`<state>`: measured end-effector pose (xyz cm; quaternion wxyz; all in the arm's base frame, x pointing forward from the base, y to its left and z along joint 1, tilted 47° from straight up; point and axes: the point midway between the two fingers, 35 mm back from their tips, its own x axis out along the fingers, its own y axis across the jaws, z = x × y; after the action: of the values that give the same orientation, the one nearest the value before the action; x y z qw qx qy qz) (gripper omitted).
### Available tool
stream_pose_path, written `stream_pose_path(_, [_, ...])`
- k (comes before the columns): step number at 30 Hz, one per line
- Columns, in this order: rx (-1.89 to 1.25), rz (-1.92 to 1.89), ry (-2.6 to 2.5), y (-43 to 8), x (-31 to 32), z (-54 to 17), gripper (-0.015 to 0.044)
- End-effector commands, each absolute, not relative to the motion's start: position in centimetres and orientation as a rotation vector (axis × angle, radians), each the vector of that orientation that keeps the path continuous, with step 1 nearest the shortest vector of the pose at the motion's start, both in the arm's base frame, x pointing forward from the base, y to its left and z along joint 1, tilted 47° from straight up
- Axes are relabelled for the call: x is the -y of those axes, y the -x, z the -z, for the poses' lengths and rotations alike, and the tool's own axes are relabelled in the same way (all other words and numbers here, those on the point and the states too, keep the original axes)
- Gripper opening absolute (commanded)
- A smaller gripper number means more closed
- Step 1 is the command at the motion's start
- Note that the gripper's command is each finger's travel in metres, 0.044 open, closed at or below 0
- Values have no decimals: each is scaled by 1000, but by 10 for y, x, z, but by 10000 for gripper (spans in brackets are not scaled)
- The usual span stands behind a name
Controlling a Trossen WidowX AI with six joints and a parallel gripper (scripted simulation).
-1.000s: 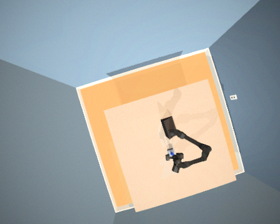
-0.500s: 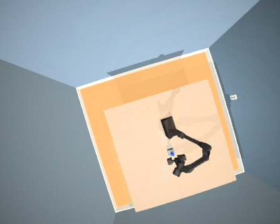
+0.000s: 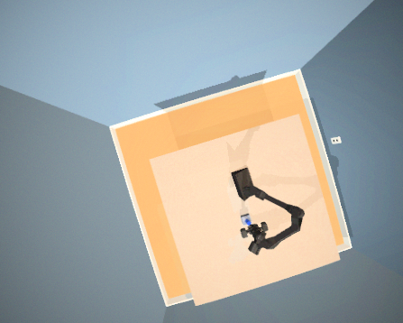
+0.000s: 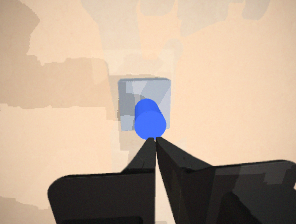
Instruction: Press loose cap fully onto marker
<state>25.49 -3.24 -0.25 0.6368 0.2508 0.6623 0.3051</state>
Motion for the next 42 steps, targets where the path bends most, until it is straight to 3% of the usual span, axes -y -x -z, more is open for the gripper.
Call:
stream_pose_path(1, [-1508, -700, -571, -255, 32, 3, 0])
stream_pose_path(32, [-1507, -701, -572, -253, 2, 31, 0])
stream_pose_path(42, [-1501, -694, -561, -260, 22, 15, 0])
